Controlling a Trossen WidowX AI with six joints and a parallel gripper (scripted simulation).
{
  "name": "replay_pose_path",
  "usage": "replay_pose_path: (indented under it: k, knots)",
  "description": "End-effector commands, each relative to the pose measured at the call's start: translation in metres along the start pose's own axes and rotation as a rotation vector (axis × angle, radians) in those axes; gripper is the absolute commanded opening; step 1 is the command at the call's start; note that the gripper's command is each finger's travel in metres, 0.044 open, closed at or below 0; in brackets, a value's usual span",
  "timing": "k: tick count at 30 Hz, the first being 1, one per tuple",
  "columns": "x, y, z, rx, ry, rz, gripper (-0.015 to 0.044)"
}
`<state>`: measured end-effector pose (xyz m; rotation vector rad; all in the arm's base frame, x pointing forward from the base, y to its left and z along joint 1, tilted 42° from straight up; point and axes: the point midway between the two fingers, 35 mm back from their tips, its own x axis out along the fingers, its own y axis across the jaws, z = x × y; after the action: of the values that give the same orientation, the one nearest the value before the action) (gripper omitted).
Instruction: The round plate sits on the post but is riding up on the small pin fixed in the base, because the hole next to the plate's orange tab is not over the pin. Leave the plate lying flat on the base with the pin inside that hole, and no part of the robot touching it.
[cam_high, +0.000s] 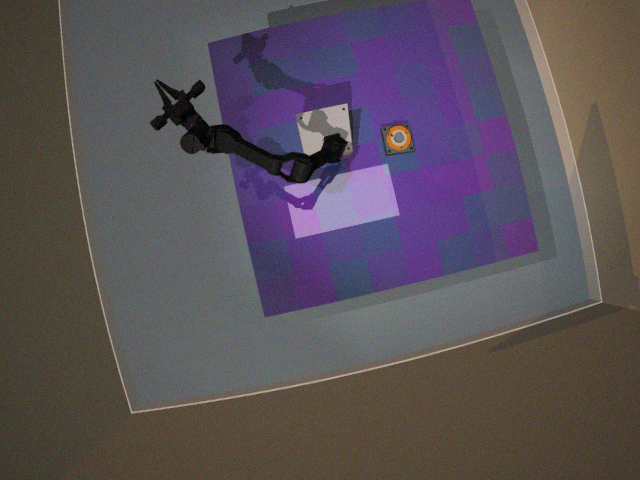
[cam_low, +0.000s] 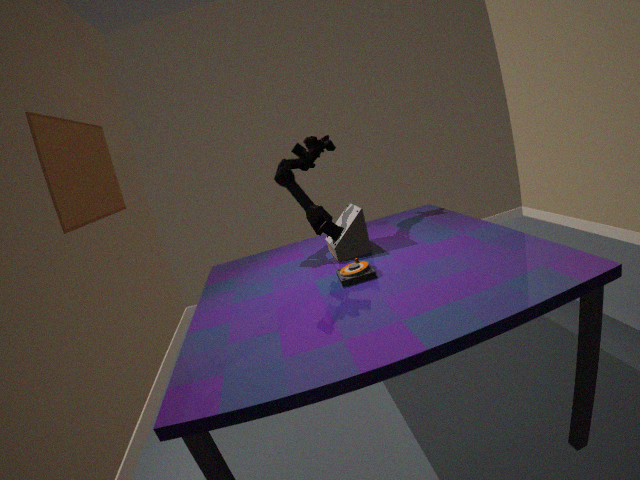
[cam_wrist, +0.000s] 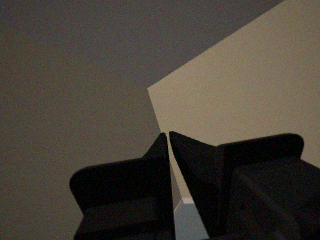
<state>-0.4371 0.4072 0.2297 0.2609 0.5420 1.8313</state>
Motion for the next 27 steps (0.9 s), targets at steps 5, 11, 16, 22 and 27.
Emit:
replay_pose_path:
  k: [5,11,16,22,27]
  knots:
    - [0.033,-0.134,0.048,-0.079,0.019,-0.258,0.0000]
    - [0.029,-0.235,0.069,-0.189,0.093,-0.473,0.0000]
    - [0.016,-0.311,0.085,-0.193,0.136,-0.641,0.0000]
    - [-0.034,-0.436,0.108,-0.158,0.222,-0.937,0.0000]
    - [-0.090,-0.511,0.119,-0.103,0.290,-1.143,0.0000]
